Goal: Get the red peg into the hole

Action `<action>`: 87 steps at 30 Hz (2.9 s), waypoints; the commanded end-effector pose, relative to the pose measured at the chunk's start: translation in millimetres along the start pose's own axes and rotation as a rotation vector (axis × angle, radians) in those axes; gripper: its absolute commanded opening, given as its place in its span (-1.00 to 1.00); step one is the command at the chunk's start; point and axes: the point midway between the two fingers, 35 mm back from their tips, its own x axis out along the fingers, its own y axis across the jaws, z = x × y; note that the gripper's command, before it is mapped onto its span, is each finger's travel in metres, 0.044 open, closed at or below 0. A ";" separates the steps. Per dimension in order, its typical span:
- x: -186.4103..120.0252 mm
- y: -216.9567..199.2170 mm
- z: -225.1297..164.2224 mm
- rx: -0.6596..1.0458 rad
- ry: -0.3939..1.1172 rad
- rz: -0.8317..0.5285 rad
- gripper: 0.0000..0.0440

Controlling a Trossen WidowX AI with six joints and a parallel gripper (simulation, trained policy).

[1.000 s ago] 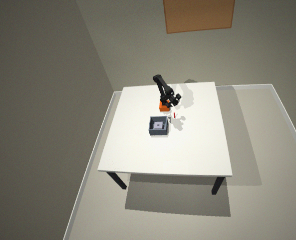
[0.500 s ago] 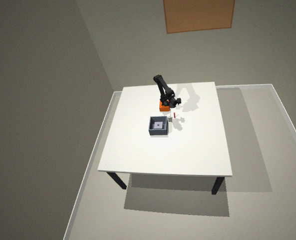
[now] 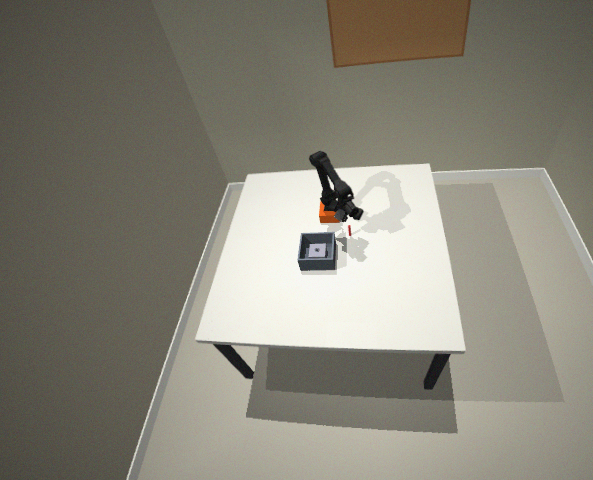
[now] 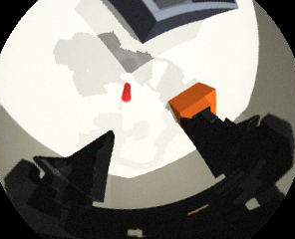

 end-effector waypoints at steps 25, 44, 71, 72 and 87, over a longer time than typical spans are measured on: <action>91.6 22.6 47.1 0.328 -0.152 -0.038 0.55; 92.0 17.3 54.2 0.347 -0.189 -0.120 -1.00; -29.8 9.8 103.1 0.447 -0.403 -0.046 -1.00; -32.6 7.9 106.4 0.459 -0.409 -0.045 -1.00; -53.6 -26.2 166.7 0.594 -0.470 -0.033 -1.00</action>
